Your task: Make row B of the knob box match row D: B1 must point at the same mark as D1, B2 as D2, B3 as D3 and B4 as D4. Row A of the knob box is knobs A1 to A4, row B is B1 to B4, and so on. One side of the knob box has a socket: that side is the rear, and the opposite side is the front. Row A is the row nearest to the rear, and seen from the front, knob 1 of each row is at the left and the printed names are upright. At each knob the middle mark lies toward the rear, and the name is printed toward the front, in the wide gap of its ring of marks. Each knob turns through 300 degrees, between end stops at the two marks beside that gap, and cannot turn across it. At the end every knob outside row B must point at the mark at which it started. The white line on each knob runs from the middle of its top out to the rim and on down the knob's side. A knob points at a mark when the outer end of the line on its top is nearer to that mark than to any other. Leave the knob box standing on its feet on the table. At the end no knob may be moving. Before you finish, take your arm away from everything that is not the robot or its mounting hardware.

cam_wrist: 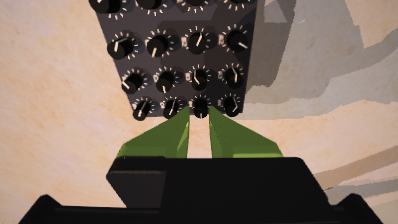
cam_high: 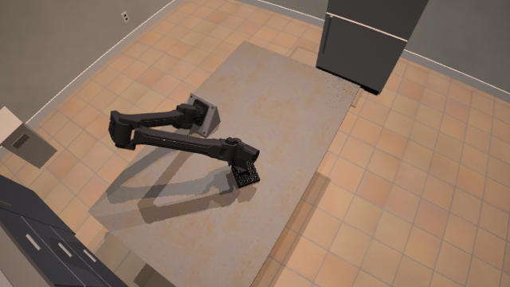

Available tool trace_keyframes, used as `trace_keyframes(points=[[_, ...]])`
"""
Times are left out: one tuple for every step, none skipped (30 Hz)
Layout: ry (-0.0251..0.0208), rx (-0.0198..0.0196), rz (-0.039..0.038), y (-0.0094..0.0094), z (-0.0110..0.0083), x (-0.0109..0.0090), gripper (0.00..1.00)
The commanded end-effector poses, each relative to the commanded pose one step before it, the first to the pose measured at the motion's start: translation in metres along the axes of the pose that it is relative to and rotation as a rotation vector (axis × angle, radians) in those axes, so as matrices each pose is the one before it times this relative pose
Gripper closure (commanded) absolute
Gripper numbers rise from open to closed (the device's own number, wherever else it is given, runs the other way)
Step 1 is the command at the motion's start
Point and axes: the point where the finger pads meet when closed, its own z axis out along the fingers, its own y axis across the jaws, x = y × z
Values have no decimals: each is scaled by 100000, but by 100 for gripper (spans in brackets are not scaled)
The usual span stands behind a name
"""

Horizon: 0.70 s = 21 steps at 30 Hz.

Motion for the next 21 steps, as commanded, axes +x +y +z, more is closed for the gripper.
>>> trace_keyframes(points=[[-625,15,-832,311,183,-399,81],[101,86,7,-36,32,1,81],[59,50,15,-23,30,17,81],[147,129,-219,-35,2,48,81],[0,0,0,0,0,0,81],[0,0,0,0,0,0,81],[-7,-4,449,5,-10,6,81],[0,0,25,0,0,0,81],[-6,-5,8,-1,-2,-2,81],[0,0,0,0,0,0,81],[0,0,0,0,0,0,81],[0,0,0,0,0,0,81],[0,0,0,0,0,0,81],[0,0,0,0,0,0,81],[0,0,0,0,0,0,81],[0,0,0,0,0,0,81],[0,0,0,0,0,0,81],[0,0,0,0,0,0,81],[0,0,0,0,0,0,81],[0,0,0,0,0,0,81],[0,0,0,0,0,0,81]])
